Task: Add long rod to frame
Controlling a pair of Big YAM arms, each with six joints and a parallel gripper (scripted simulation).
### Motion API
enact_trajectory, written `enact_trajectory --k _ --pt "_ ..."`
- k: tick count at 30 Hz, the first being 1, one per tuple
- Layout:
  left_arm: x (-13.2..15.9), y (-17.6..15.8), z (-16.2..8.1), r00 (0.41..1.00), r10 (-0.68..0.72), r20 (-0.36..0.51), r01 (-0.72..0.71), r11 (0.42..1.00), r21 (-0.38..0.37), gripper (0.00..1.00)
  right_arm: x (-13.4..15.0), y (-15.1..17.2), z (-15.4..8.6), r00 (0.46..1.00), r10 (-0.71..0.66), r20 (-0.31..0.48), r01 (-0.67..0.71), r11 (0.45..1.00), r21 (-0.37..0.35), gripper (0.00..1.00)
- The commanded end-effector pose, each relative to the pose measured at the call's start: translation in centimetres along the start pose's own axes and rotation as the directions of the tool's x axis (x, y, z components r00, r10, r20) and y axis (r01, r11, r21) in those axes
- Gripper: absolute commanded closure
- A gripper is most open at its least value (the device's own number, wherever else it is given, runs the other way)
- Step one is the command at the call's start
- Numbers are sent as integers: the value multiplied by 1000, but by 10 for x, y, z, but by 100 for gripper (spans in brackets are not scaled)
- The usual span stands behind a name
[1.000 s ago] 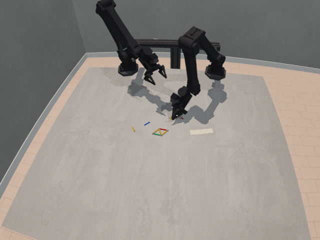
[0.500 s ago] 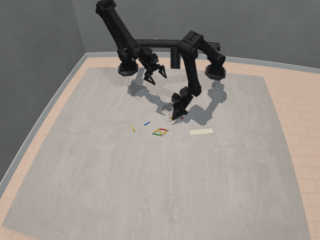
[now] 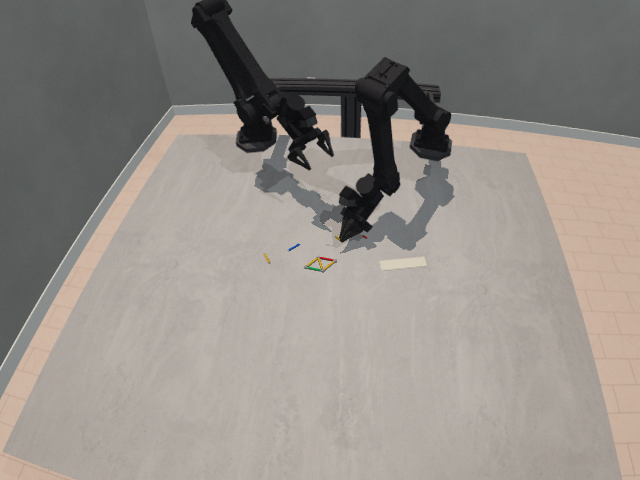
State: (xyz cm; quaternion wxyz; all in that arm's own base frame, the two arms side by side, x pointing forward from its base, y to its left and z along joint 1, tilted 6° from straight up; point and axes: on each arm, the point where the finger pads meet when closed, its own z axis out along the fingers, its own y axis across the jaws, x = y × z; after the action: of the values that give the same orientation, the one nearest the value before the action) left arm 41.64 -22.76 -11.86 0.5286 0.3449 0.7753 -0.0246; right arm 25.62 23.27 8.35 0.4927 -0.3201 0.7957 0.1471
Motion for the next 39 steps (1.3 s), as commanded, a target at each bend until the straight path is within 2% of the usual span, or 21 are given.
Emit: enact_trajectory --k 1,6,12,21,23,28,29,38,39 --pt "-18 13 13 1000 11 19 -10 1000 -16 100 -14 -1 2 999 0 32 0 1000 1 0" --pt "-30 18 26 999 11 33 -11 1000 -17 100 -14 -1 2 999 0 32 0 1000 1 0" --pt "-20 12 25 1000 11 13 -11 1000 -7 100 -14 -1 2 999 0 32 0 1000 1 0" --pt "-24 10 25 1000 5 29 -5 1000 -6 100 -14 -1 2 999 0 32 0 1000 1 0" --pt "-5 3 23 1000 -16 -20 16 1000 7 100 -14 -1 2 999 0 32 0 1000 1 0" --pt "0 -4 22 999 2 -36 -1 1000 13 100 -14 -1 2 999 0 32 0 1000 1 0" --pt "-11 -1 23 1000 0 -16 0 1000 9 100 -14 -1 2 999 0 32 0 1000 1 0" --pt "-14 0 24 1000 0 -4 0 1000 5 100 -14 -1 2 999 0 32 0 1000 1 0" --pt "-22 3 25 1000 -12 8 12 1000 1 100 -14 -1 2 999 0 32 0 1000 1 0"
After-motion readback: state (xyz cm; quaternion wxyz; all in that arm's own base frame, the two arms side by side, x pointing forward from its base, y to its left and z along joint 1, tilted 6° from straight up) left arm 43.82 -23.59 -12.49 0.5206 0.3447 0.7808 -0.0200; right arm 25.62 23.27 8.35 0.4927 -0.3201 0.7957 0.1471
